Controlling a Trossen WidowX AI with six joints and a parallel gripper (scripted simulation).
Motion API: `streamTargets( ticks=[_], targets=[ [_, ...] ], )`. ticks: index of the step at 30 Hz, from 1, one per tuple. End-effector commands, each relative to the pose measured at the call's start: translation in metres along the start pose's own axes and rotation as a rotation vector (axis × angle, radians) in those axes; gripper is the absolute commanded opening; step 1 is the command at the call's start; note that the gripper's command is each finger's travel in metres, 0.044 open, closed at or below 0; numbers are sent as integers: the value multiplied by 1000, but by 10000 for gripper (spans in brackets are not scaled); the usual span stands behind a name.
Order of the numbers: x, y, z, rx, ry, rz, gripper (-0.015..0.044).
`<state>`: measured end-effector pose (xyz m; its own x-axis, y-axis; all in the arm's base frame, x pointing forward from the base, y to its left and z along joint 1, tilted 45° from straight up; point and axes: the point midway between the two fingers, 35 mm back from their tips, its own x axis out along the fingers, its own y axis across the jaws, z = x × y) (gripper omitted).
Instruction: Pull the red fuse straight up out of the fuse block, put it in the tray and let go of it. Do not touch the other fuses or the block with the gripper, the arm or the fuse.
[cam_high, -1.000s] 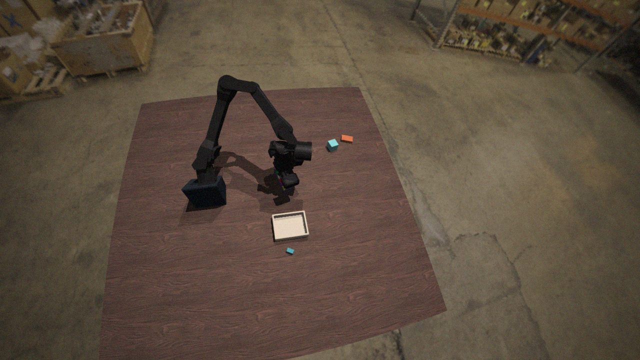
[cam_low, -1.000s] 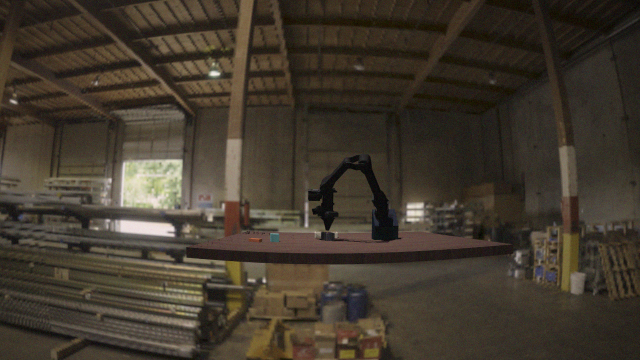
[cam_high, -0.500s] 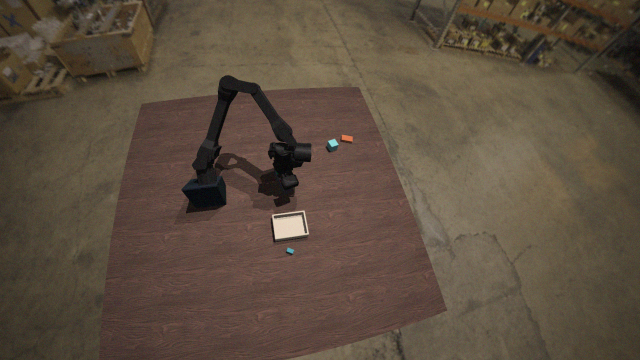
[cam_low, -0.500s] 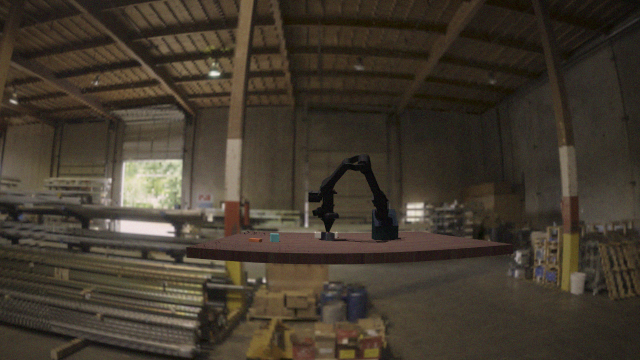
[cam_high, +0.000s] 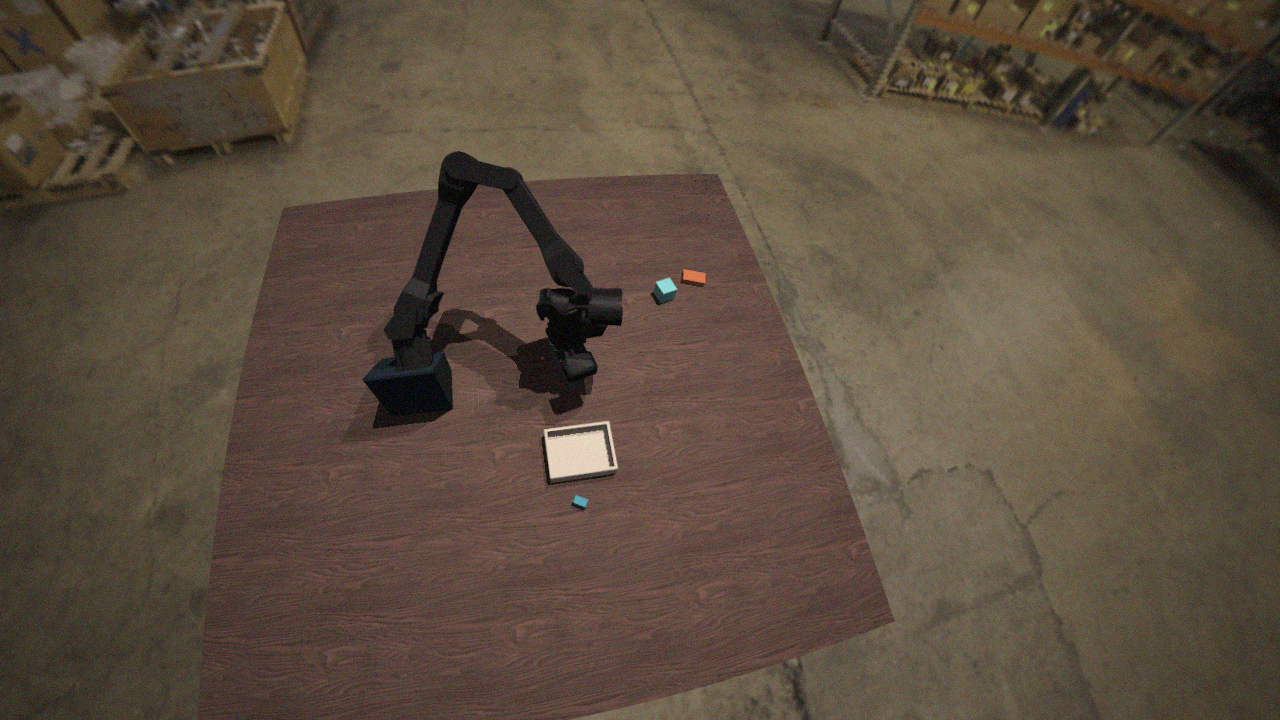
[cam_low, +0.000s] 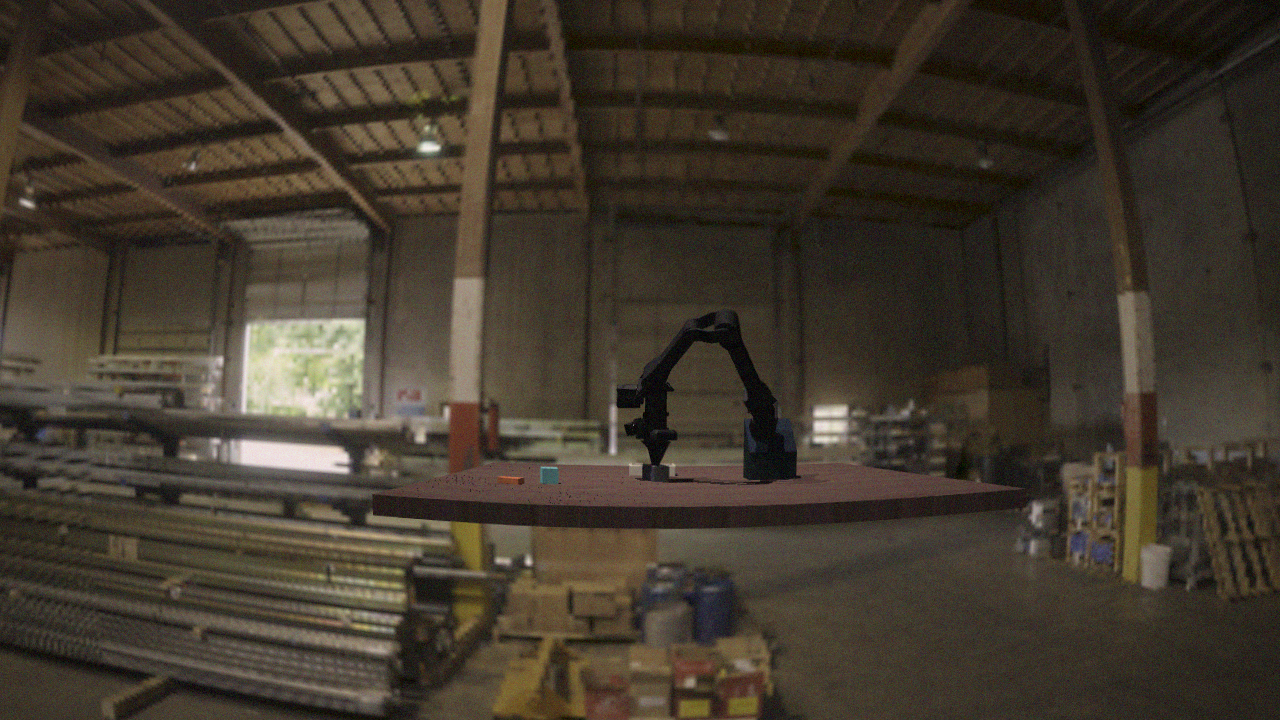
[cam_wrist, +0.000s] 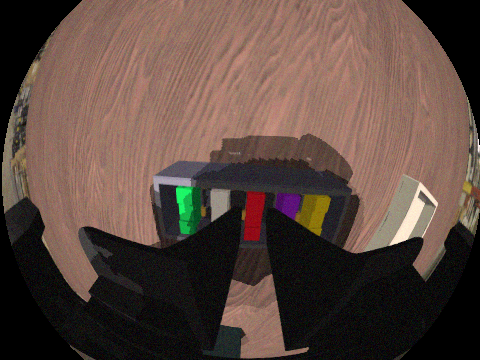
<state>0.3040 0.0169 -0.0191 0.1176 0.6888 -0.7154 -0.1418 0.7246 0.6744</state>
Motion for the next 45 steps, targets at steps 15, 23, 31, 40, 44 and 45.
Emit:
streamTargets(
  ticks=[15, 23, 31, 40, 44, 45],
  targets=[
    [-1, 0, 0, 0, 0, 0, 0],
    [-5, 0, 0, 0, 0, 0, 0],
    [-9, 0, 0, 1, 0, 0, 0],
    [-13, -1, 0, 1, 0, 0, 0],
    [-15, -1, 0, 1, 0, 0, 0],
    [-15, -1, 0, 2, 0, 0, 0]
  ],
)
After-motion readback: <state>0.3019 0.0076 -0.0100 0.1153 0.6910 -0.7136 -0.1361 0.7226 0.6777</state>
